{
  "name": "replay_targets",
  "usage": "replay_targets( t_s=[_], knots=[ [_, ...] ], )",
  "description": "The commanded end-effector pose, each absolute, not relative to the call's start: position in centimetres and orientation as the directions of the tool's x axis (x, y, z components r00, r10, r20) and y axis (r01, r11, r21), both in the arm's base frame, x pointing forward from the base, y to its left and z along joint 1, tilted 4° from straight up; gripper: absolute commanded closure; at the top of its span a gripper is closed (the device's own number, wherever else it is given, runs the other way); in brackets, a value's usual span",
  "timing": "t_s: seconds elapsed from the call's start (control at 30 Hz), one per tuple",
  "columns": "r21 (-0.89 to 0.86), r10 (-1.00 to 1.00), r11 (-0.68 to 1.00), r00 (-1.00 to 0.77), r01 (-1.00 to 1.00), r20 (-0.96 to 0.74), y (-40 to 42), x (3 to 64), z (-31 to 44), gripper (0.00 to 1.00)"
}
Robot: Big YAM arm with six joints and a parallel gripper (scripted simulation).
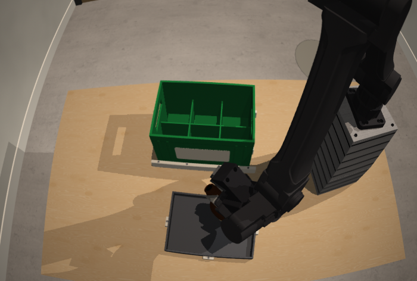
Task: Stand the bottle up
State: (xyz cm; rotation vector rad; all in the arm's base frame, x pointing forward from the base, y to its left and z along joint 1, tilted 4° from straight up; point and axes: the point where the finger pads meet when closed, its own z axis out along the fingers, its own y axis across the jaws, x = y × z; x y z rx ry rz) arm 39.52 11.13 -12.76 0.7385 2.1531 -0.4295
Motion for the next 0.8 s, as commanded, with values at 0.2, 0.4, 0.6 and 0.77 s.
replay_targets(
  t_s=[0.2, 0.4, 0.6, 0.77],
  knots=[
    [-0.054, 0.340, 0.780, -0.494, 0.623, -0.800, 11.52, 39.53, -12.95, 1.00],
    [-0.044, 0.346, 0.776, -0.483, 0.630, -0.804, 11.42, 39.89, -12.62, 1.00],
    [-0.043, 0.346, 0.776, -0.482, 0.630, -0.805, 11.43, 39.91, -12.61, 1.00],
    [-0.044, 0.346, 0.776, -0.483, 0.630, -0.804, 11.43, 39.90, -12.62, 1.00]
  ],
)
